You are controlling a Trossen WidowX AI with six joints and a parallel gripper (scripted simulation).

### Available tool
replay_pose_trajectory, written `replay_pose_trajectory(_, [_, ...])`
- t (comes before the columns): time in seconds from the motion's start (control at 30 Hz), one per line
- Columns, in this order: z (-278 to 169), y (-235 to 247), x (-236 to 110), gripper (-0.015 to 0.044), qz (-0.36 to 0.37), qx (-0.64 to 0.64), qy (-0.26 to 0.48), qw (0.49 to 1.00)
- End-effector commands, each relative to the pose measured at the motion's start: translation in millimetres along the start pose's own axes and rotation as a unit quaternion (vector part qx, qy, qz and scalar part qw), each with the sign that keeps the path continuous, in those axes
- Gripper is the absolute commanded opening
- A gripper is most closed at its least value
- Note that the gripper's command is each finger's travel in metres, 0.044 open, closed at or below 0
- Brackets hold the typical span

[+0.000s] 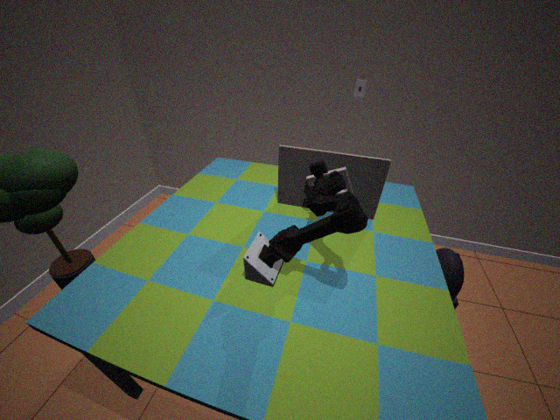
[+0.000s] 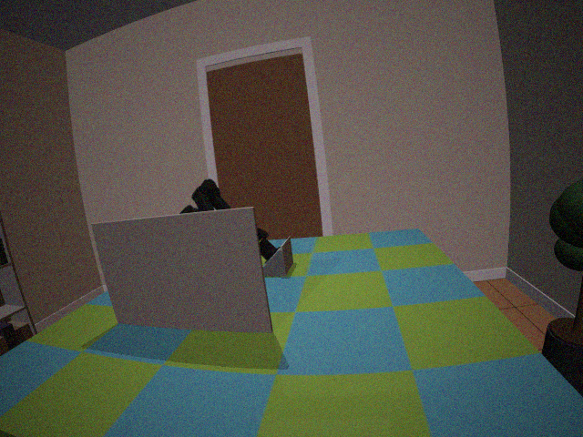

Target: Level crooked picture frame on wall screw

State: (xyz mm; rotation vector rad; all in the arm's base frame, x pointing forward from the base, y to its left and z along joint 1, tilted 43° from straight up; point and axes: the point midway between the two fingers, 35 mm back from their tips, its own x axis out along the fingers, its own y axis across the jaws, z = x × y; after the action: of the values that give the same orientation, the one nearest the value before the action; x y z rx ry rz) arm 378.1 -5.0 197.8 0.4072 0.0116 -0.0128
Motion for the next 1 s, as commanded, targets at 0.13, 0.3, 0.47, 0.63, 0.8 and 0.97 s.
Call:
replay_pose_trajectory(0.13, [0.8,-0.6,0.4,0.026,-0.002,-0.002,-0.002,1.0])
replay_pose_trajectory(0.3, [0.8,-0.6,0.4,0.026,-0.002,-0.002,-0.002,1.0])
replay_pose_trajectory(0.47, [0.8,-0.6,0.4,0.026,-0.002,-0.002,-0.002,1.0])
replay_pose_trajectory(0.63, [1.2,-0.9,0.5,0.026,-0.002,-0.002,-0.002,1.0])
replay_pose_trajectory(0.8, [1.3,-0.9,0.6,0.0208,-0.002,-0.002,-0.002,1.0])
replay_pose_trajectory(0.97, [1.3,-0.9,0.6,0.0096,-0.002,-0.002,-0.002,1.0])
